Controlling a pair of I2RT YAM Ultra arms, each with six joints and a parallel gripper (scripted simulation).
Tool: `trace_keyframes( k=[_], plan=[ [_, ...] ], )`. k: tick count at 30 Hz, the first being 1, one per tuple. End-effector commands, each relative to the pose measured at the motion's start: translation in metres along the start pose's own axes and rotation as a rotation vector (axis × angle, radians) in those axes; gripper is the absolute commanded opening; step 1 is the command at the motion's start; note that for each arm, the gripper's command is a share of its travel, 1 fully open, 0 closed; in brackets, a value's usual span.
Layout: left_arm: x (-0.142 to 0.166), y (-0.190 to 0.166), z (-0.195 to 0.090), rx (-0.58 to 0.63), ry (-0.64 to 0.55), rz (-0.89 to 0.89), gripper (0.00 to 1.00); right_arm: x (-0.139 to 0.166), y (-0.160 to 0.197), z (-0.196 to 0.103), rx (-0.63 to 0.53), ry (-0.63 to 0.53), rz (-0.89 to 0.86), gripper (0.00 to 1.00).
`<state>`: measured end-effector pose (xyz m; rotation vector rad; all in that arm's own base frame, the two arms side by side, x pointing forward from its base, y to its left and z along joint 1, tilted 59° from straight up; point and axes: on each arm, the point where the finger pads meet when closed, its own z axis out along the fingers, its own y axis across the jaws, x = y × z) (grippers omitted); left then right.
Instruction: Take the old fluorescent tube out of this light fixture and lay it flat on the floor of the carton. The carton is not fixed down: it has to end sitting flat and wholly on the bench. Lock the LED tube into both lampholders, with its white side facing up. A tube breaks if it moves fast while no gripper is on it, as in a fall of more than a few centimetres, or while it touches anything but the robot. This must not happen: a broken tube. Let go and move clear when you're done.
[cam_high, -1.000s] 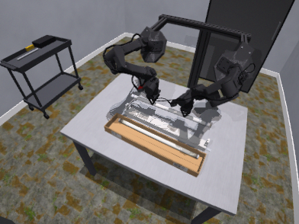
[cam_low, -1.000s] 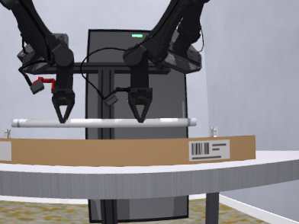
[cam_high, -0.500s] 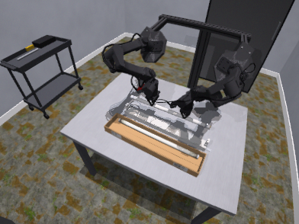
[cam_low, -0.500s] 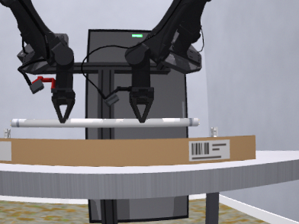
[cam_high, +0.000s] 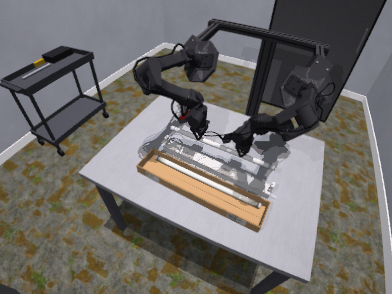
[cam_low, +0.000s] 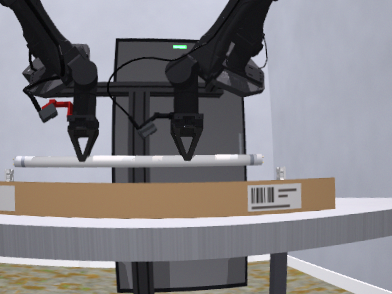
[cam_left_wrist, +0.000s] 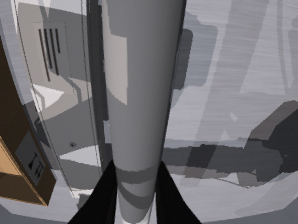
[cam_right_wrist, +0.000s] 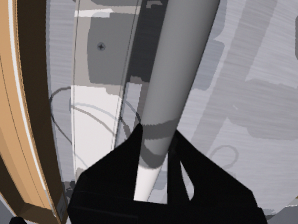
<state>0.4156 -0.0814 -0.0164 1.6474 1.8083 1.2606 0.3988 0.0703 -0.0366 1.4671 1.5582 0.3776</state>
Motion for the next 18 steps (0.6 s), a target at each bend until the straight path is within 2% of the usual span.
trace_keyframes(
  k=[1,8,10,18],
  plan=[
    [-0.016,0.018,-0.007,-0.029,-0.057,-0.01,0.11,0.01,0.015,-0.011,-0.025,0.033,0.009,0.11],
    [-0.014,0.025,-0.007,-0.036,-0.057,-0.035,0.11,0.014,0.012,-0.006,-0.014,0.033,-0.001,0.11],
    [-0.015,0.029,-0.007,-0.03,-0.058,-0.006,0.11,0.012,0.025,-0.011,-0.028,0.035,0.015,0.11],
    [-0.011,0.035,-0.008,-0.022,-0.055,0.007,0.11,0.015,0.031,-0.01,-0.02,0.033,0.014,0.11]
  ],
)
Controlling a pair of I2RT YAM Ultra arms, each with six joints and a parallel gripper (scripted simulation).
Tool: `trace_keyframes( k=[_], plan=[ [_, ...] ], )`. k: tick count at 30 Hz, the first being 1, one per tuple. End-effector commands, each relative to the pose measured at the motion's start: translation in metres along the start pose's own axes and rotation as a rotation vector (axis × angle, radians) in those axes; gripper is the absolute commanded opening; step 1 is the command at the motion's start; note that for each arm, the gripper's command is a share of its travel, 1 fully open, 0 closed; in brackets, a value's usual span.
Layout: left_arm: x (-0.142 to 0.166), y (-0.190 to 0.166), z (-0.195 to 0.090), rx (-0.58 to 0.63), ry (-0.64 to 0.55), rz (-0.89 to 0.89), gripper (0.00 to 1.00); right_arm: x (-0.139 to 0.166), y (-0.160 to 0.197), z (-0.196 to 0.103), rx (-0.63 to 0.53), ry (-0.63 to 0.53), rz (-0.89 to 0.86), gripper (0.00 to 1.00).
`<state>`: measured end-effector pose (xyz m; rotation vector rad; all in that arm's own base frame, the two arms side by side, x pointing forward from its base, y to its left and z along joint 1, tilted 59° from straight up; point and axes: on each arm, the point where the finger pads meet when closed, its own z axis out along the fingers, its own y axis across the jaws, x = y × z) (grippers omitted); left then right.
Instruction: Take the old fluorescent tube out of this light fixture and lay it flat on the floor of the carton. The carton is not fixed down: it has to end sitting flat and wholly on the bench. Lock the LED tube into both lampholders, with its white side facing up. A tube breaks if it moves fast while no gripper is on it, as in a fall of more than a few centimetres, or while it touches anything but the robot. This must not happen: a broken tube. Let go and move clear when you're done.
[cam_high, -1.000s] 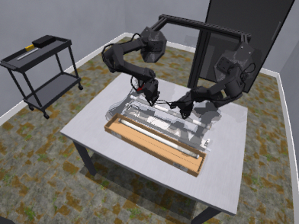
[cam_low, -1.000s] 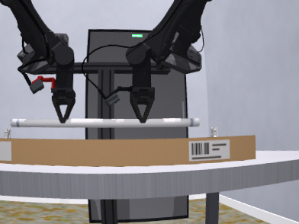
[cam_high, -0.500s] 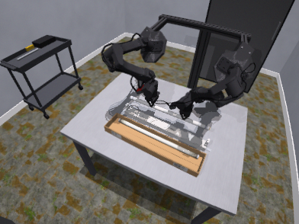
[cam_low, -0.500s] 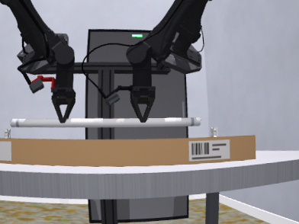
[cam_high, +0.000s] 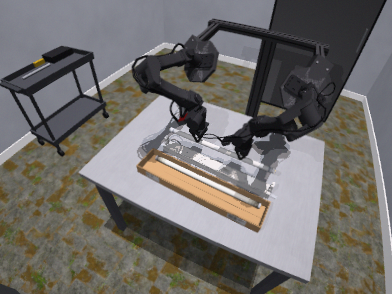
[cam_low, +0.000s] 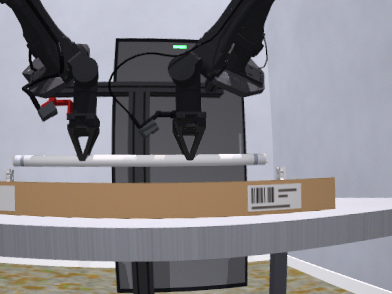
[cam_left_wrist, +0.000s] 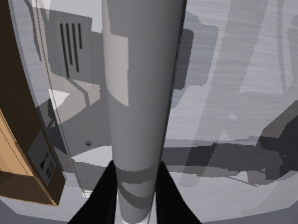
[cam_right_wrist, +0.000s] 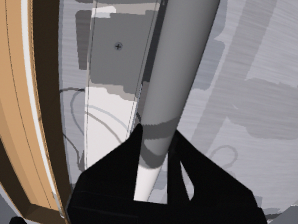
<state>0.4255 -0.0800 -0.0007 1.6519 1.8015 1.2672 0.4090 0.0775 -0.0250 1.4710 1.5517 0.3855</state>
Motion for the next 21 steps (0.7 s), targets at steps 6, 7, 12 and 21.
trace_keyframes(
  k=[6,7,12,21],
  plan=[
    [-0.012,0.027,-0.007,-0.03,-0.055,-0.03,0.11,0.012,0.02,-0.007,-0.021,0.026,0.013,0.11],
    [-0.012,0.027,-0.007,-0.03,-0.055,-0.03,0.11,0.012,0.02,-0.007,-0.021,0.026,0.013,0.11],
    [-0.013,0.029,-0.008,-0.026,-0.057,-0.003,0.11,0.012,0.028,-0.011,-0.029,0.034,0.022,0.11],
    [-0.01,0.038,-0.008,-0.02,-0.055,0.007,0.11,0.013,0.033,-0.01,-0.02,0.021,0.017,0.11]
  ],
)
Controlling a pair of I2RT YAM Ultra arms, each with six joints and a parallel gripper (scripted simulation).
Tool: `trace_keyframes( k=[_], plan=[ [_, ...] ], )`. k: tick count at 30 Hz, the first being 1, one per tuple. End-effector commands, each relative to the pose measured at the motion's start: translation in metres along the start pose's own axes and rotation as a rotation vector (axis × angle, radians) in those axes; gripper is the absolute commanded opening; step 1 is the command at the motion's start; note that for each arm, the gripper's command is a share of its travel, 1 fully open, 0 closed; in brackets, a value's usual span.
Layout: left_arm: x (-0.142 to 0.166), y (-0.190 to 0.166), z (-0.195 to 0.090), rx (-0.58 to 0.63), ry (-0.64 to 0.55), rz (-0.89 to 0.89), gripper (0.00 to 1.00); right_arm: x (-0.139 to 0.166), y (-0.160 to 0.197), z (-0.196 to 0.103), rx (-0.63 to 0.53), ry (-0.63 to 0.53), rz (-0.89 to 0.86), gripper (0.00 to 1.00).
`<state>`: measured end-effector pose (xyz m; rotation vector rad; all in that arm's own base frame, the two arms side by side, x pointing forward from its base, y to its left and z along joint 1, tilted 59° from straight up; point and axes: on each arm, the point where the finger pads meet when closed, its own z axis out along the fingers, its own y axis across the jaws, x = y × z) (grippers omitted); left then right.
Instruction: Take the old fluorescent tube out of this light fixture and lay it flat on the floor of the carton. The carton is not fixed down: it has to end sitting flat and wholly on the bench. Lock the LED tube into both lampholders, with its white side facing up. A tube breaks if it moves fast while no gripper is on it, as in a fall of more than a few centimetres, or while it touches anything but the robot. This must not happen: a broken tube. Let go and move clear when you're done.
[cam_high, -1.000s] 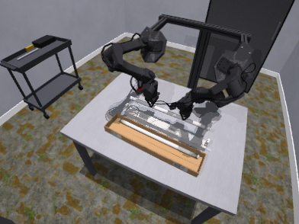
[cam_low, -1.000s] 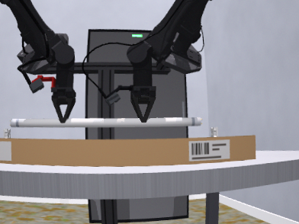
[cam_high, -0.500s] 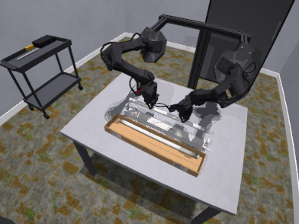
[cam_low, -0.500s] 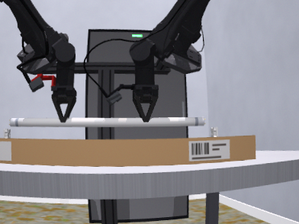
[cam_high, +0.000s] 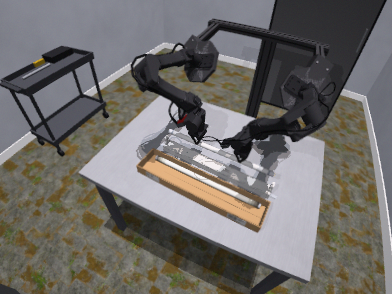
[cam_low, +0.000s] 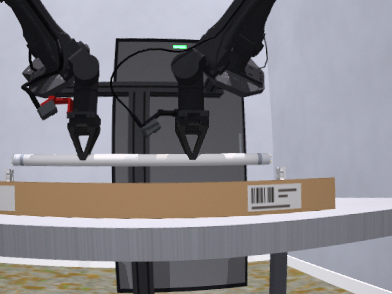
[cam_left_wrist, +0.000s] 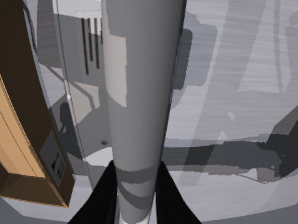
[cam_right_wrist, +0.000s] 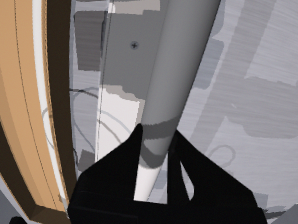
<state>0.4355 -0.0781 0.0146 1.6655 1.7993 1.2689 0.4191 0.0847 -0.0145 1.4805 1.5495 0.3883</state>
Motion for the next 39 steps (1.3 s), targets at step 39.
trace_keyframes(
  k=[39],
  plan=[
    [-0.007,0.052,-0.012,-0.038,-0.056,-0.002,0.11,0.014,0.049,-0.014,-0.039,0.025,0.034,0.11]
  ],
)
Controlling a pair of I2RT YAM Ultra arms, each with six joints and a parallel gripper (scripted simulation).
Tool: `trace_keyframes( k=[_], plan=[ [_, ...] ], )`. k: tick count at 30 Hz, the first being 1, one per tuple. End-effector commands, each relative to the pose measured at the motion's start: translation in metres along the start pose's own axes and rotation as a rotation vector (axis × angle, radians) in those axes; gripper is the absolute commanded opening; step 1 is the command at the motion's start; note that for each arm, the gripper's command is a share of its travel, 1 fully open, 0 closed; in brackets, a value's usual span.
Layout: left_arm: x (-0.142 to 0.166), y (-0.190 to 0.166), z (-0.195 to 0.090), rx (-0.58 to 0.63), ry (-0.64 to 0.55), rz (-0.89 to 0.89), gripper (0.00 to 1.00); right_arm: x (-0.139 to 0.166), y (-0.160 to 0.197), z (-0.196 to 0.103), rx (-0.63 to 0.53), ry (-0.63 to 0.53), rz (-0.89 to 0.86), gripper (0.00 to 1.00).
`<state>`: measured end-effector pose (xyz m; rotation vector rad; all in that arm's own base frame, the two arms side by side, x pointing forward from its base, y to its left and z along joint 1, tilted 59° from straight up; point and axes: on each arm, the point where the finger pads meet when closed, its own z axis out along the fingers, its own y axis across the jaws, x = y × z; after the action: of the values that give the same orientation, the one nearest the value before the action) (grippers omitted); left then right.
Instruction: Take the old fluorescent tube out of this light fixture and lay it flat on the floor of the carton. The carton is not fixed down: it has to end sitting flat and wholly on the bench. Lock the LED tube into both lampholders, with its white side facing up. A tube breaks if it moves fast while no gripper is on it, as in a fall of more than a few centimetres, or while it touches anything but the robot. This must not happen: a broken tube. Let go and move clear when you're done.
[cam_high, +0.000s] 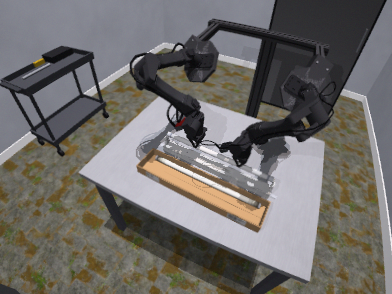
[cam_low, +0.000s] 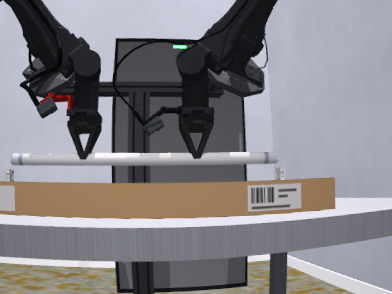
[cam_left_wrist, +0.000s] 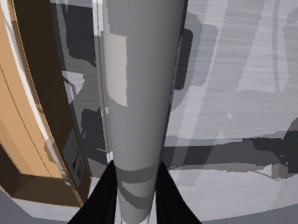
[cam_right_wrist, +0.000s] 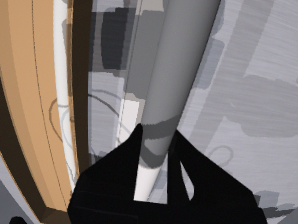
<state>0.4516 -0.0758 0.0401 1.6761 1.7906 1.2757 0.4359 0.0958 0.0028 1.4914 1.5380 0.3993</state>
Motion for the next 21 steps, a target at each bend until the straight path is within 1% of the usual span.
trace_keyframes(
  k=[1,6,7,10,11,12,16,21],
  plan=[
    [-0.013,0.024,-0.012,-0.036,-0.057,-0.021,0.11,0.011,0.011,-0.009,-0.014,0.022,-0.003,0.11],
    [-0.012,0.027,-0.011,-0.035,-0.056,-0.016,0.11,0.011,0.025,-0.014,-0.033,0.034,0.018,0.11],
    [-0.012,0.027,-0.011,-0.035,-0.056,-0.013,0.11,0.013,0.013,-0.009,-0.011,0.026,-0.004,0.11],
    [-0.013,0.031,-0.009,-0.05,-0.058,-0.037,0.11,0.015,0.013,-0.008,-0.01,0.028,-0.004,0.11],
    [-0.014,0.03,-0.008,-0.051,-0.058,-0.041,0.11,0.012,-0.001,-0.008,0.01,0.025,-0.024,0.11],
    [-0.014,0.031,-0.009,-0.053,-0.059,-0.043,0.11,0.012,-0.003,-0.008,0.015,0.026,-0.029,0.11],
    [-0.014,0.029,-0.009,-0.05,-0.059,-0.04,0.11,0.011,0.002,-0.007,0.008,0.026,-0.018,0.11],
    [-0.013,0.021,-0.008,-0.035,-0.057,-0.03,0.11,0.011,-0.007,-0.009,0.021,0.027,-0.032,0.11]
  ],
)
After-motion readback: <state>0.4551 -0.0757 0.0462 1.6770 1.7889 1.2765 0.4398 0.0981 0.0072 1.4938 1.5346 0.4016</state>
